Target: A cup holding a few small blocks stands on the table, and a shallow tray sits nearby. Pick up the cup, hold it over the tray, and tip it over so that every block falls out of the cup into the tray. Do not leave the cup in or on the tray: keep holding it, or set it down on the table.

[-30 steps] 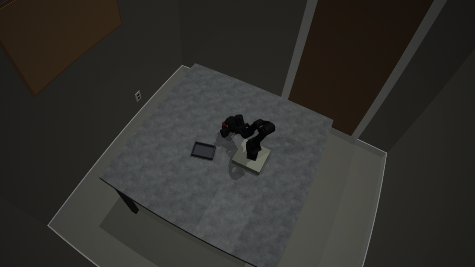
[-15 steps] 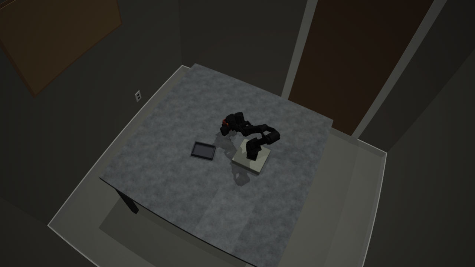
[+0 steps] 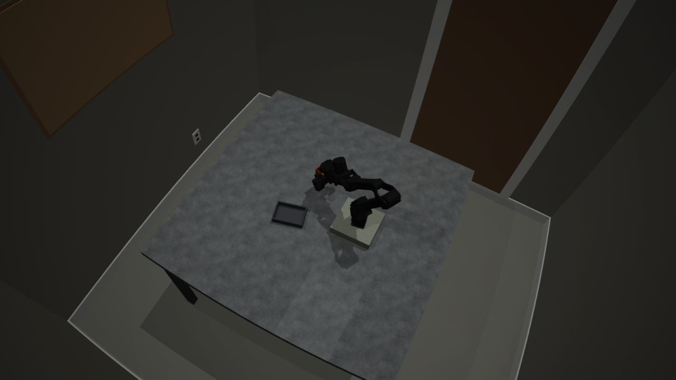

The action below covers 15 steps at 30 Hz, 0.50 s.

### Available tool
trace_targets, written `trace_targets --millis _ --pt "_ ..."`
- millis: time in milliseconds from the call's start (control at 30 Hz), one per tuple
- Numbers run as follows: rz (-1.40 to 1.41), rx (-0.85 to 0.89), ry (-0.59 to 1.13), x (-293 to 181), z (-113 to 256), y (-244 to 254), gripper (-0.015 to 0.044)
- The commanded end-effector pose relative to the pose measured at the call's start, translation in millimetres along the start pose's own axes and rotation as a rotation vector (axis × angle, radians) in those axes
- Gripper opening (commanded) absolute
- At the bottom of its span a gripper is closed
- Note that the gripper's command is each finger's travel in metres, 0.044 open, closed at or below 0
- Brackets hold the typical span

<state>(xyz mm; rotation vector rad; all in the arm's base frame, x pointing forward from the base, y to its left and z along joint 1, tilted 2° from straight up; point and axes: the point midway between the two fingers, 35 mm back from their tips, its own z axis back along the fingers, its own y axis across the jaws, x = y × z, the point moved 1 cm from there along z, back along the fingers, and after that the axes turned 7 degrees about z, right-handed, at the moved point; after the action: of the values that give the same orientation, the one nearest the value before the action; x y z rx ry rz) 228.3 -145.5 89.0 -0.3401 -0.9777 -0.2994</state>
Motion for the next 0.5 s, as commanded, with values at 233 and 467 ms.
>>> trace_targets --millis 233,467 --pt "0.056 0.096 -0.017 19 -9 34 0.0" --pt "0.098 0.167 -0.026 29 -14 61 0.0"
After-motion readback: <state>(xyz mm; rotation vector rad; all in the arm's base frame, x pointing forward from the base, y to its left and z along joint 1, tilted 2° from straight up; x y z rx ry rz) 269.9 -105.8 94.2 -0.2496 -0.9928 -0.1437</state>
